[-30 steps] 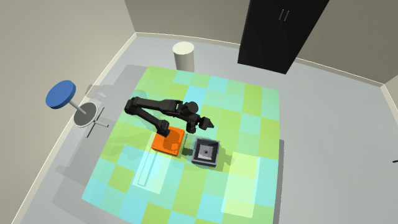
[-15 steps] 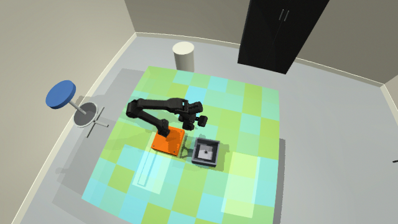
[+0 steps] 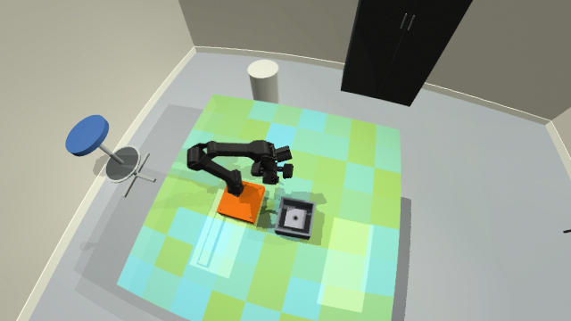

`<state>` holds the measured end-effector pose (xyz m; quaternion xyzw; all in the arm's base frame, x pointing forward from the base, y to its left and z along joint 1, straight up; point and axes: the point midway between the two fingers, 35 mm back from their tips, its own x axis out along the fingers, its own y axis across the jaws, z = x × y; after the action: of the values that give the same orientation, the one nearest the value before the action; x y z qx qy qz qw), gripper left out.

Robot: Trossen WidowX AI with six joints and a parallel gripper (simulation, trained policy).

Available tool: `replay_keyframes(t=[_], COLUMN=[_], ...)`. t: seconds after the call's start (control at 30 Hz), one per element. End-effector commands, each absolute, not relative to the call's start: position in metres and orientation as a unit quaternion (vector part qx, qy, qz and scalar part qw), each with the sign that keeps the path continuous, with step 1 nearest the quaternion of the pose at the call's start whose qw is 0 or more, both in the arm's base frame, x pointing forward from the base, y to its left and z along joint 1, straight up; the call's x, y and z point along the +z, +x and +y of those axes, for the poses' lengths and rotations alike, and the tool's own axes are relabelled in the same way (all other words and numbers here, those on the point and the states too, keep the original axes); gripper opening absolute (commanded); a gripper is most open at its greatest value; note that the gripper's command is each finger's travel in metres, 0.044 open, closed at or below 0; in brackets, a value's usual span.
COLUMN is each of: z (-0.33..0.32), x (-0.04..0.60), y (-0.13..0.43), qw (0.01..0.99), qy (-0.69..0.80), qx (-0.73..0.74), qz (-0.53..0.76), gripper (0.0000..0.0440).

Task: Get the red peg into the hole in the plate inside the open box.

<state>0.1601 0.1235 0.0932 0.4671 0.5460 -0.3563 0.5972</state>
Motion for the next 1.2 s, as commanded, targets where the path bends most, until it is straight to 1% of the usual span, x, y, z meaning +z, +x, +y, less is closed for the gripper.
replay_keyframes(t=[0.0,0.43,0.5,0.6,1.07,1.17], z=[0.125,0.136,0.137,0.137,0.139,0.14], x=[0.076,0.022,0.016,0.01,0.011,0.017], y=[0.156,0.151,0.149,0.146,0.142,0.148], qw=[0.606,0.617,0.616,0.611,0.585,0.595], qy=[0.443,0.43,0.43,0.427,0.408,0.406], qx=[-0.354,-0.325,-0.324,-0.327,-0.317,-0.308], qz=[0.557,0.574,0.576,0.581,0.625,0.622], gripper=[0.044,0.0439,0.0427,0.0367,0.0006,0.0])
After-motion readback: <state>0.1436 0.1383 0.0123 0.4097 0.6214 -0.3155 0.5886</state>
